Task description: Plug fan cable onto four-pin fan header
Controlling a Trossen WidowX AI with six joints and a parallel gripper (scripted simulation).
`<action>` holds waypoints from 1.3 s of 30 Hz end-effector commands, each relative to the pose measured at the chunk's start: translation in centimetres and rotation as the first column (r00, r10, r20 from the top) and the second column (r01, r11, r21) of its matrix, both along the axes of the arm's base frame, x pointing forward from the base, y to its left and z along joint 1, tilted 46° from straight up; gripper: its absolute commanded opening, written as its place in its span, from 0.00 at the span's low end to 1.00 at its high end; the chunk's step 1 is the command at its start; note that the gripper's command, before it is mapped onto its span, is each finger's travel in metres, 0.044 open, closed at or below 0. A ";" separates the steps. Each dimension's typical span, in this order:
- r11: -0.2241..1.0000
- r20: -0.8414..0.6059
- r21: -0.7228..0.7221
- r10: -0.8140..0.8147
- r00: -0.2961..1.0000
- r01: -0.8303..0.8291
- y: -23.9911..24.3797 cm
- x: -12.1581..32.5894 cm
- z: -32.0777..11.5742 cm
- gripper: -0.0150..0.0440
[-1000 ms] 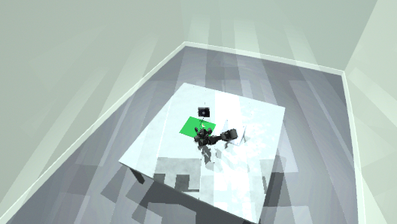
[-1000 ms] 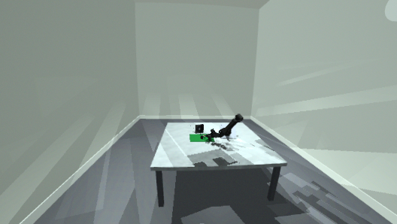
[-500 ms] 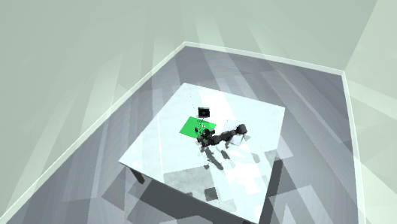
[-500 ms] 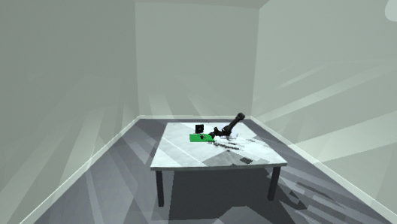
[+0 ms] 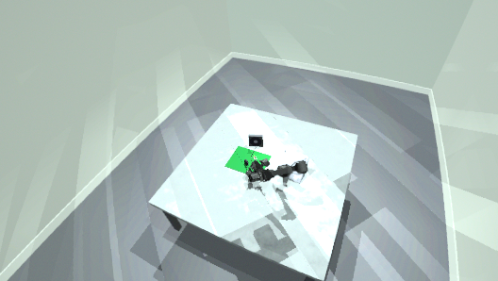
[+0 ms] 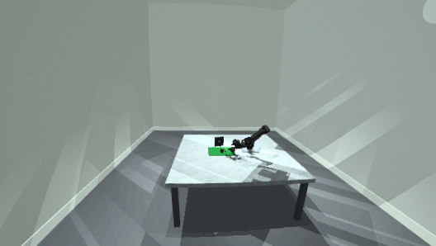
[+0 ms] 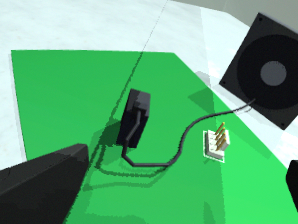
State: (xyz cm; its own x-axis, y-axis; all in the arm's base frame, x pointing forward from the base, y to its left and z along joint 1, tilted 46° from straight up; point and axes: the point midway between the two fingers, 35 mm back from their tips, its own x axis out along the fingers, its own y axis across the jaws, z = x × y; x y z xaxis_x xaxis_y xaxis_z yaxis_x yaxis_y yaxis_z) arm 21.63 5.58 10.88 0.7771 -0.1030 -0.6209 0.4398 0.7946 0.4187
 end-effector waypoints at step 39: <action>0.888 -0.641 0.221 0.444 0.626 -0.404 -1.2 -0.3 -1.6 1.00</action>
State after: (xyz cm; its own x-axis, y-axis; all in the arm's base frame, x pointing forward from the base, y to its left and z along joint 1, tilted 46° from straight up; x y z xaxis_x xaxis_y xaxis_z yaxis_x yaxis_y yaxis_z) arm 21.11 4.37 9.00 0.1497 0.1401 -0.9787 0.2483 0.9528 0.1744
